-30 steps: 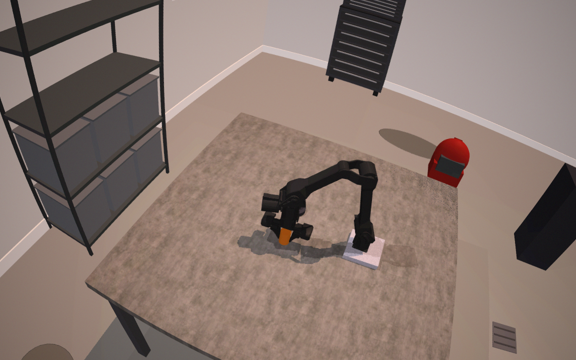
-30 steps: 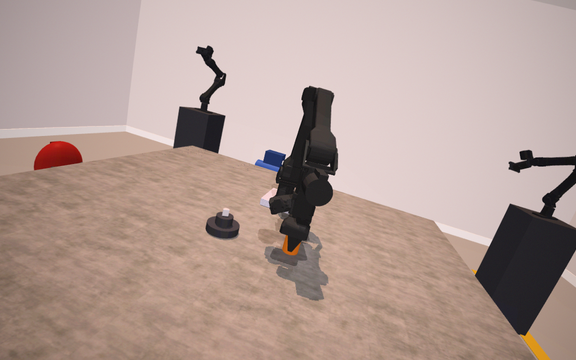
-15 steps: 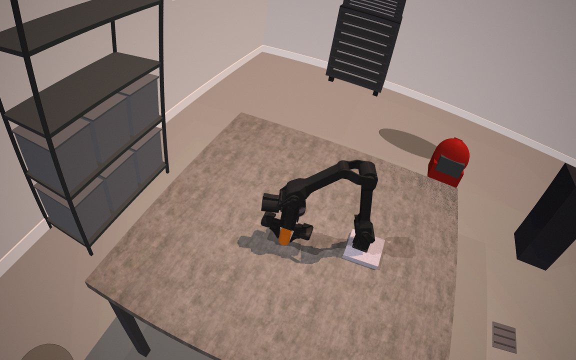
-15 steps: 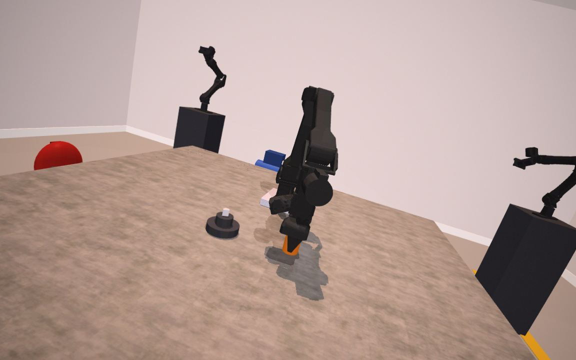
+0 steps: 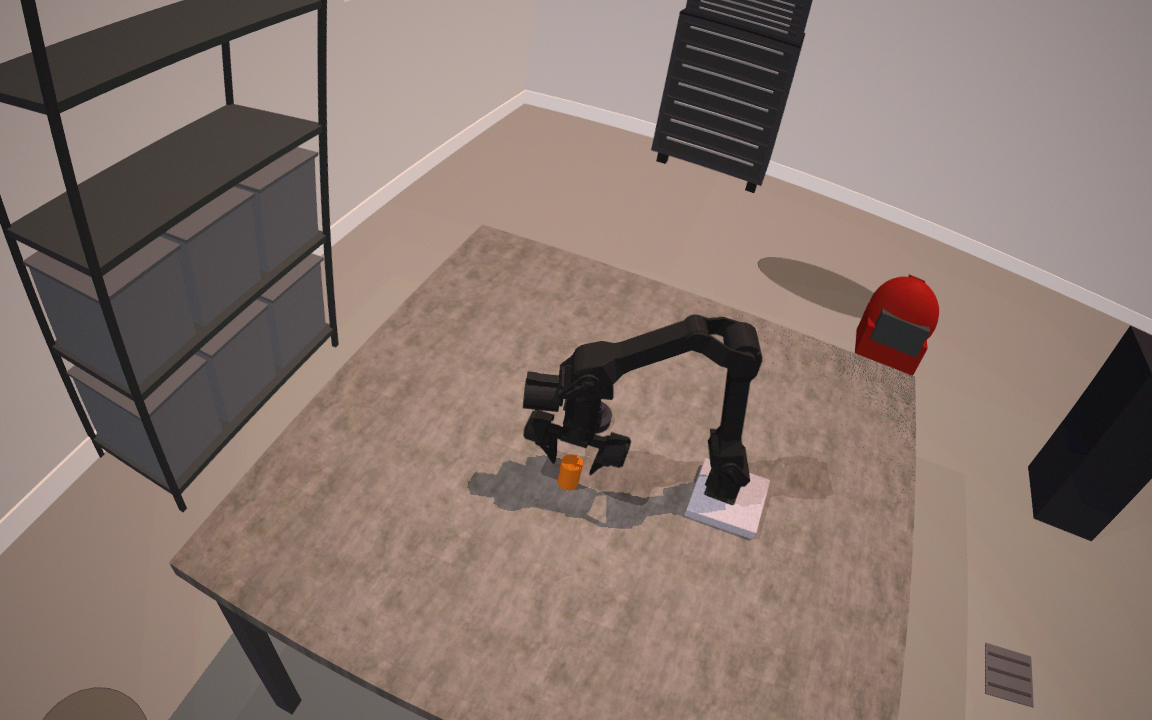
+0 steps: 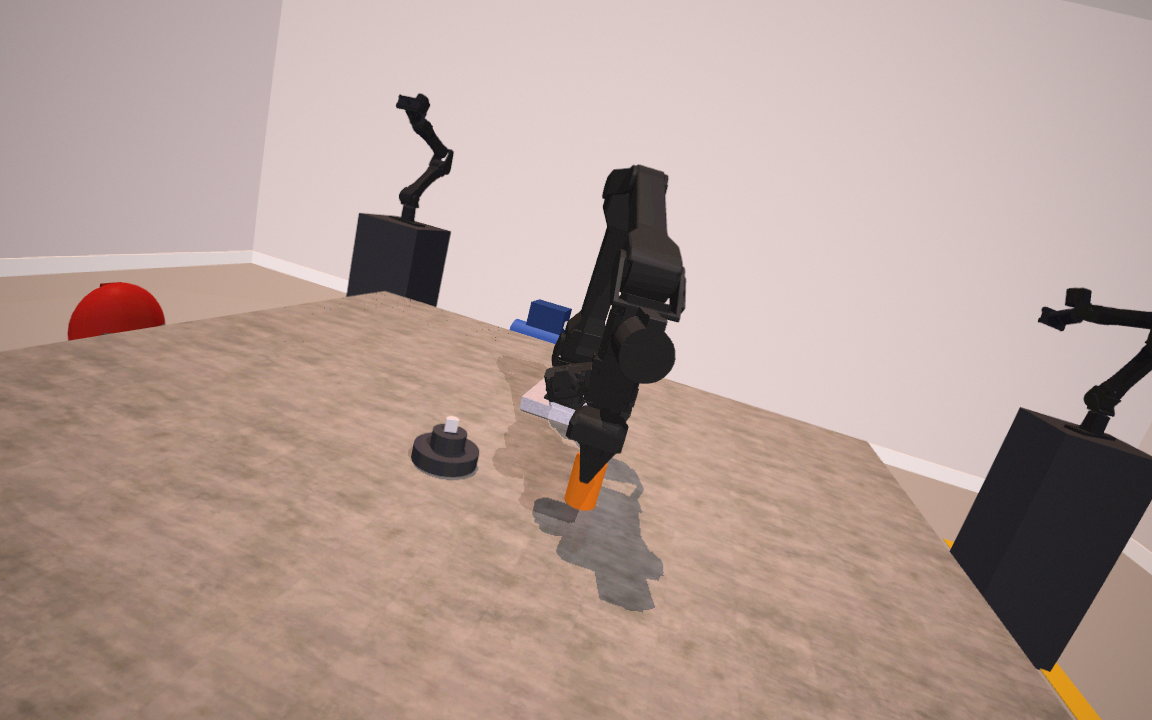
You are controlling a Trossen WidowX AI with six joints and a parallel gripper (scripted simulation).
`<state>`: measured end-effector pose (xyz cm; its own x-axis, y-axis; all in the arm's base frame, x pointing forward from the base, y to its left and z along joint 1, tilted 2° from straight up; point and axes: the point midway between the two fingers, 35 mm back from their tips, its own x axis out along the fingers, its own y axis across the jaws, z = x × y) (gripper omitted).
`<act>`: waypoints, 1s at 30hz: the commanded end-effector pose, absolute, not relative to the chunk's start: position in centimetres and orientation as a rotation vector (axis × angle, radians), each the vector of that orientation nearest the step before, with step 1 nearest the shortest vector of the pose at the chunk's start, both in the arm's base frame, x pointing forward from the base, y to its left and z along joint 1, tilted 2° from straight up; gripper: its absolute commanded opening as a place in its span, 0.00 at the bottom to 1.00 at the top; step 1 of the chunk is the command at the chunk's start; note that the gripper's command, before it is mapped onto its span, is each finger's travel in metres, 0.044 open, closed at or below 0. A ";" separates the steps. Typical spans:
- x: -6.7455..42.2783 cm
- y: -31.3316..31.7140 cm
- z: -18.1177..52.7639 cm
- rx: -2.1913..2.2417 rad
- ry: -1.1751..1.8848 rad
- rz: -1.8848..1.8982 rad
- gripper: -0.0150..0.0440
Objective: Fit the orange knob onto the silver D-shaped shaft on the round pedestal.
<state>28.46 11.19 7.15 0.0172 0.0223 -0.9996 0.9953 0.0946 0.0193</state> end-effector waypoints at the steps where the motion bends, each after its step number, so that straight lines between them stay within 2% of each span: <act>1: 28.4 11.1 11.6 1.175 1.248 -1.089 1.00; 30: 28.7 11.3 7.7 1.175 1.248 -1.089 1.00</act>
